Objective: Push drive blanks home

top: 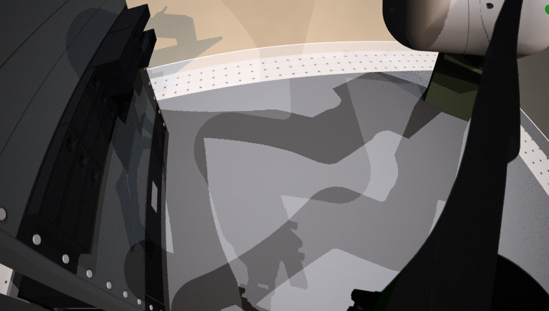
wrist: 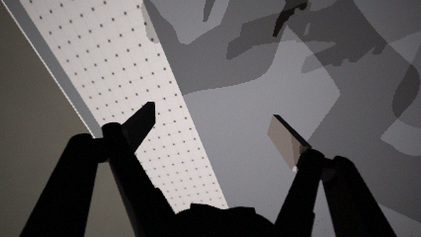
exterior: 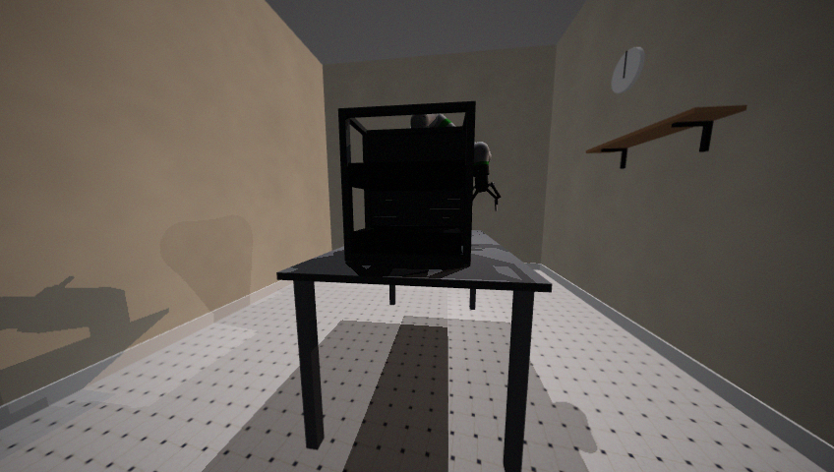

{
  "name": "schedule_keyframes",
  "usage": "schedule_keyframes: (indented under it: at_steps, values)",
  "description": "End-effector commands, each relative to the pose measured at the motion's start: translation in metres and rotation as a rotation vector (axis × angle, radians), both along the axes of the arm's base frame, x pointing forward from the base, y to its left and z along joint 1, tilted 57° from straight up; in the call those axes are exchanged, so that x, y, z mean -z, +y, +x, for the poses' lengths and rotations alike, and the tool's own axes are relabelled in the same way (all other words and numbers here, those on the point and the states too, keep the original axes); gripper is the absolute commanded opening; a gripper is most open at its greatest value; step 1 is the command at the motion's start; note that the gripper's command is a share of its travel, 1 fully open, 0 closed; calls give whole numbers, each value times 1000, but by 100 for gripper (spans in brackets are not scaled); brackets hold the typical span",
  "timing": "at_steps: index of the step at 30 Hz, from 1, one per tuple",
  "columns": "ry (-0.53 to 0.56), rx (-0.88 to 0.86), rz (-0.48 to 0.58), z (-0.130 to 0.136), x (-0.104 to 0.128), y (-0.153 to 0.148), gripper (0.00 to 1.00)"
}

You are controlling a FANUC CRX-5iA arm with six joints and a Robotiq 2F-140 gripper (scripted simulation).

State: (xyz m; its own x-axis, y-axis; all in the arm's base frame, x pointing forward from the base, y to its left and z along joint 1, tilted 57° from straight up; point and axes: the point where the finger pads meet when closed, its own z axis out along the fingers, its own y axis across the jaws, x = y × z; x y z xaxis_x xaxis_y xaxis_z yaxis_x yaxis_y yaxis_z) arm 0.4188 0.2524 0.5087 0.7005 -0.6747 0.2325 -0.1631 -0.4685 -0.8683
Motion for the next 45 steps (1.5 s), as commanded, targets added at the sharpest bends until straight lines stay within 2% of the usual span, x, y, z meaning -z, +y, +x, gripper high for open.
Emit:
schedule_keyframes:
  at_steps: [1,15,18,32,34,45]
  values:
    - [6,5,0,1,2,-1,100]
    - [128,72,-9,11,54,-16,100]
    - [140,79,-10,11,58,-18,100]
    - [339,193,-12,15,138,-46,100]
    - [339,193,-12,15,138,-46,100]
    - [547,316,3,6,215,-77,100]
